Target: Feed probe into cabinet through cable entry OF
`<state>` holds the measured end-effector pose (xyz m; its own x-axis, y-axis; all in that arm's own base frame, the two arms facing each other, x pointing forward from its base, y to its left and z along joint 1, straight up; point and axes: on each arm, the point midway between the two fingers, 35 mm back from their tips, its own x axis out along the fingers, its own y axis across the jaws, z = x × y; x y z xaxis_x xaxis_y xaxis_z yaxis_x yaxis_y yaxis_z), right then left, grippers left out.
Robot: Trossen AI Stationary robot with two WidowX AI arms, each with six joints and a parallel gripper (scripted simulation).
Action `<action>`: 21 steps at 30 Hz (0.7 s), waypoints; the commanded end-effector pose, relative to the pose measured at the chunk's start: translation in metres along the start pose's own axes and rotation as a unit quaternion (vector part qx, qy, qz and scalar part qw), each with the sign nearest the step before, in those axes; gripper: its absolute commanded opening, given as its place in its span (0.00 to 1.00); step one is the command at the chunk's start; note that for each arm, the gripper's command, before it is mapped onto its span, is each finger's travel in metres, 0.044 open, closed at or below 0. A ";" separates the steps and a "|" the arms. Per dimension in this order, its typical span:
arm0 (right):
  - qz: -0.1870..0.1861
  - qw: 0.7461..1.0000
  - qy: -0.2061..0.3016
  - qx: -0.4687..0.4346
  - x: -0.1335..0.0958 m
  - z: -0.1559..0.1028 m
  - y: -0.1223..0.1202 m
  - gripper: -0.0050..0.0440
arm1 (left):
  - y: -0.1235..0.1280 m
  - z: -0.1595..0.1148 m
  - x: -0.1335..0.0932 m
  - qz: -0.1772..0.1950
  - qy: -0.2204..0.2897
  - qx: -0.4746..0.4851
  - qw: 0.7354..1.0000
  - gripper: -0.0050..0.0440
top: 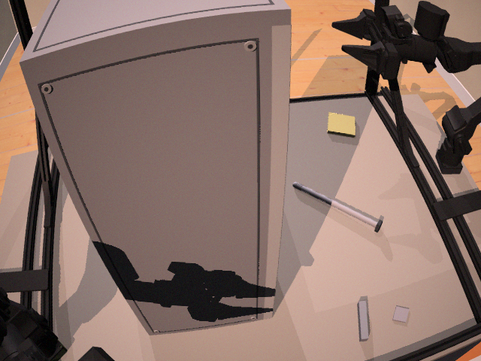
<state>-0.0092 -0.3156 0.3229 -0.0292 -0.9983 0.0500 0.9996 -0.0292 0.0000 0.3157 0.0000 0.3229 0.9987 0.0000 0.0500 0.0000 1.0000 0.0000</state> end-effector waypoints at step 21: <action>0.000 0.995 -0.099 0.000 -0.027 0.077 0.000 1.00 | 0.000 -0.045 -0.005 0.000 0.103 0.000 0.995 1.00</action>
<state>-0.0091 -0.3109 0.3373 -0.0291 -0.9962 0.0826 0.9996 -0.0292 0.0000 0.3157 0.0000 0.3041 0.9993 0.0000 -0.0372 0.0000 1.0000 0.0000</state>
